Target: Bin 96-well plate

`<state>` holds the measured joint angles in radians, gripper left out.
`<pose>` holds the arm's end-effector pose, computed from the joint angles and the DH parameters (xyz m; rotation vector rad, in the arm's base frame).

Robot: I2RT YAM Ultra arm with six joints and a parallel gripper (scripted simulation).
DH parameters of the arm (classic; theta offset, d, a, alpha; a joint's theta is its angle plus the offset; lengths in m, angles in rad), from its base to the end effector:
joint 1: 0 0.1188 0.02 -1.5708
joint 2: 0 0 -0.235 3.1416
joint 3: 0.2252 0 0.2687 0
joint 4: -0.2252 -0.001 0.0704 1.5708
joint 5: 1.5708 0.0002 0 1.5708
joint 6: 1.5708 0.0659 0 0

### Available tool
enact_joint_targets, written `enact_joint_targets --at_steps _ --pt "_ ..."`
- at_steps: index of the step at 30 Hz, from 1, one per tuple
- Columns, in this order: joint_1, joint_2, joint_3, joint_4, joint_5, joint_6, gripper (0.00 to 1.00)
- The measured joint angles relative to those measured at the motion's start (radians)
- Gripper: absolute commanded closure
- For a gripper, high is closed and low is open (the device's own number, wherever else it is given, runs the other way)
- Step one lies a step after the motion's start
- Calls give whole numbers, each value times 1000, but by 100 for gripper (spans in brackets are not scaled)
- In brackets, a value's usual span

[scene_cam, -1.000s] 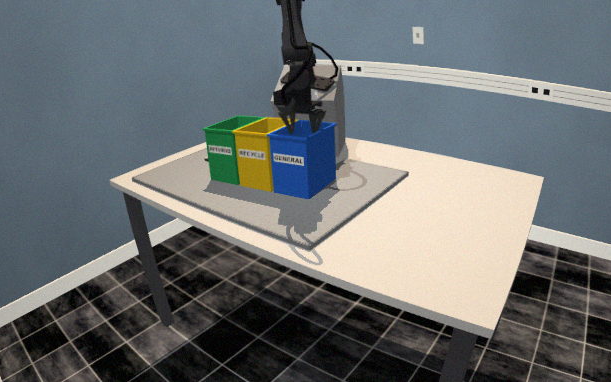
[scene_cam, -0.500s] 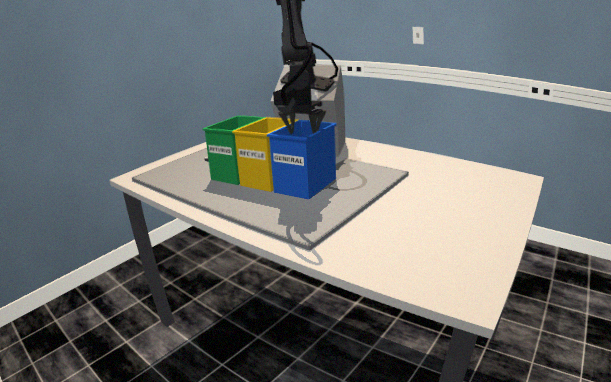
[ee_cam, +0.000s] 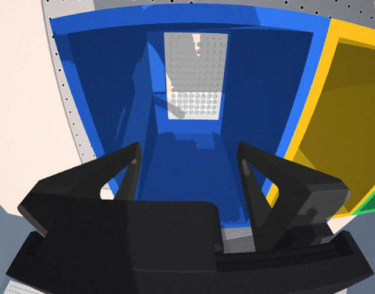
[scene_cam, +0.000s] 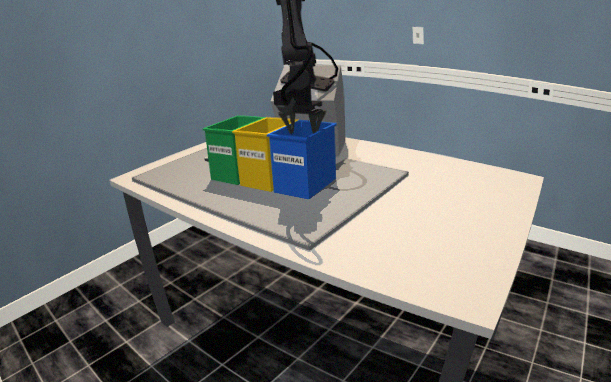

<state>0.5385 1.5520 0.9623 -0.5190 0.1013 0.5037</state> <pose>0.2837 0.1629 0.1362 -0.0147 2.6848 0.1964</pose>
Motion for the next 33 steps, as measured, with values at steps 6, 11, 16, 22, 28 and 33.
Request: enact_joint_targets --at_steps 6,11,16,22,28,33 --pt "0 0 0 0 0 0 18" --pt "0 0 0 0 0 0 18" --pt "0 0 0 -2 0 0 18" --pt "0 -20 9 -31 0 1 18" --pt "5 -52 24 -59 0 4 18" --pt "5 -63 29 -84 0 6 18"
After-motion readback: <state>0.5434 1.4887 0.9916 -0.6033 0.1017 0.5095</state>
